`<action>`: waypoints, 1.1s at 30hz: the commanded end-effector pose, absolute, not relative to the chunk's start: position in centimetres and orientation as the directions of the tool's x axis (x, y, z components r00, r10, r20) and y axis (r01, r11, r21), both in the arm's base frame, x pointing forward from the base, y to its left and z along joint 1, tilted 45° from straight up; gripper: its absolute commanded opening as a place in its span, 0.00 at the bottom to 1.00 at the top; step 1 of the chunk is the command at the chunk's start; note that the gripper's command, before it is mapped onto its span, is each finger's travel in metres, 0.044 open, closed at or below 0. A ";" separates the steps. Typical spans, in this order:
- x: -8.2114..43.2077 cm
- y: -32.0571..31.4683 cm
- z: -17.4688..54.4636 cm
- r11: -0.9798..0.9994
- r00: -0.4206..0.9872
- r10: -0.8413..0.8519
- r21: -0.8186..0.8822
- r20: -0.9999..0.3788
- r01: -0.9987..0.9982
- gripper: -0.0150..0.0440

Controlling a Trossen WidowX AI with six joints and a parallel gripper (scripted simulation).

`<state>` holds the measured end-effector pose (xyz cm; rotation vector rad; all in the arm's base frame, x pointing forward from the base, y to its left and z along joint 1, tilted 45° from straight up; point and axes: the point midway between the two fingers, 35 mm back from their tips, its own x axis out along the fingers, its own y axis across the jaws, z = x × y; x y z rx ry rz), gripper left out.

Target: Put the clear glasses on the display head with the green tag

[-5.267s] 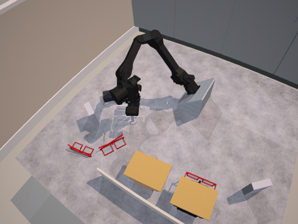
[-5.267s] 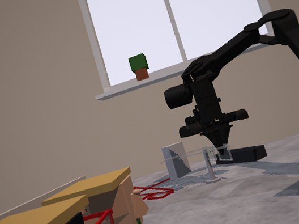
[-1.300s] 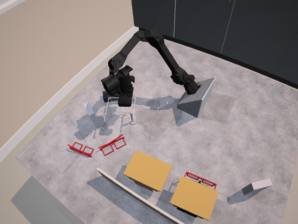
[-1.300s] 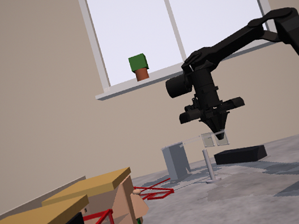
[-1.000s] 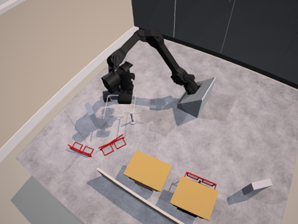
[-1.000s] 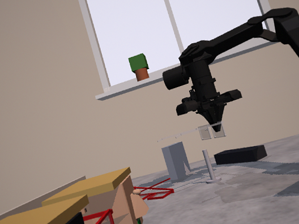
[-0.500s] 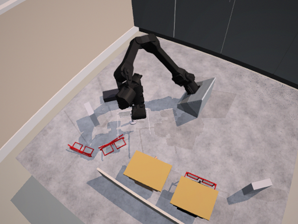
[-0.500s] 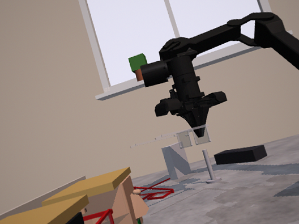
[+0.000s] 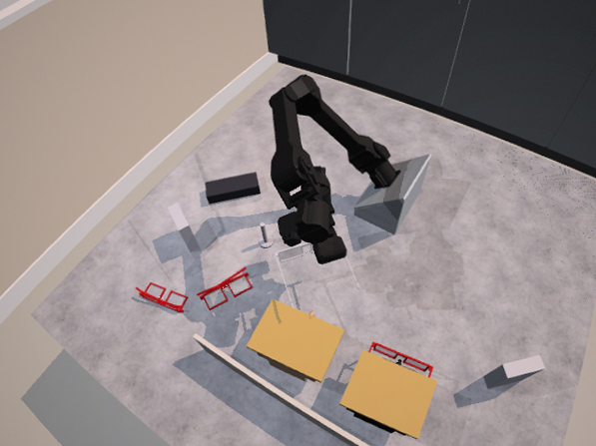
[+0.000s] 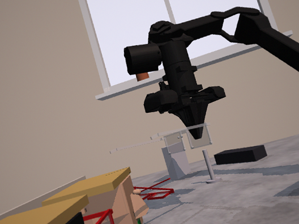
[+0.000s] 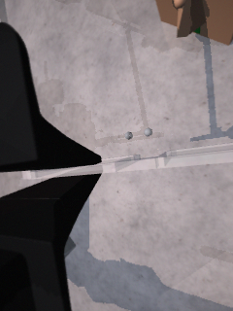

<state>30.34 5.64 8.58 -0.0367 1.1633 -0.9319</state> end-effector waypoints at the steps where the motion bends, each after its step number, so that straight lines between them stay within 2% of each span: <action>1: 29.3 7.5 6.3 0.648 0.067 -0.649 -0.505 -0.758 0.570 0.25; 14: 25.1 12.7 0.2 0.663 0.068 -0.688 -0.588 -0.722 0.464 0.25; 33: 25.4 11.9 -0.9 0.664 0.069 -0.688 -0.588 -0.723 0.462 0.25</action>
